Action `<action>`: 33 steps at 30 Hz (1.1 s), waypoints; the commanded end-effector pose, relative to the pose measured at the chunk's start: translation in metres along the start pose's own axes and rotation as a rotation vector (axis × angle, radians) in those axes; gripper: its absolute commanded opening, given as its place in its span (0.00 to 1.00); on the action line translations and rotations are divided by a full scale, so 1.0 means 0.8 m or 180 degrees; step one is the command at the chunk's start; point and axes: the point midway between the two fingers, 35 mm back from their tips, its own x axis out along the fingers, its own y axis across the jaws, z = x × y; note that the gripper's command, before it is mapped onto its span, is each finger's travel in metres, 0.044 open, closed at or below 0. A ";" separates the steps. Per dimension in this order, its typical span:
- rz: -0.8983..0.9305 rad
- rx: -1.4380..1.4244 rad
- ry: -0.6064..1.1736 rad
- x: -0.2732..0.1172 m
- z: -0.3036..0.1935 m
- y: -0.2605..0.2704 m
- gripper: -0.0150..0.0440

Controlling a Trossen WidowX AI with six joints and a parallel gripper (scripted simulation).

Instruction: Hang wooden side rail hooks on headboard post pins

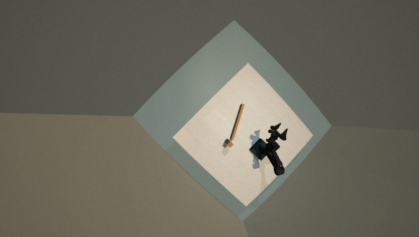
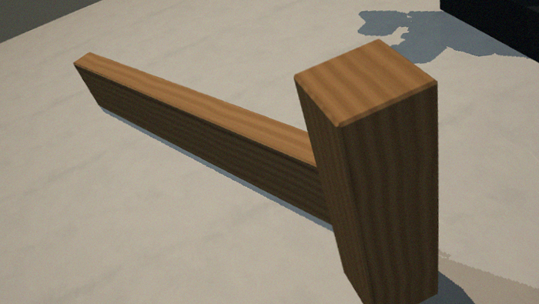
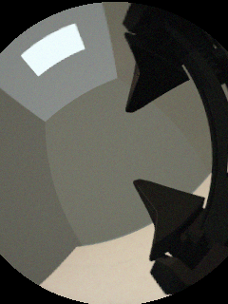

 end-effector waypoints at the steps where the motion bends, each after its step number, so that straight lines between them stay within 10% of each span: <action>1: 0.0393 0.0424 -0.0440 -0.021 0.040 0.039 1.00; 33: 0.4629 0.2782 -0.2176 -0.384 0.192 0.176 1.00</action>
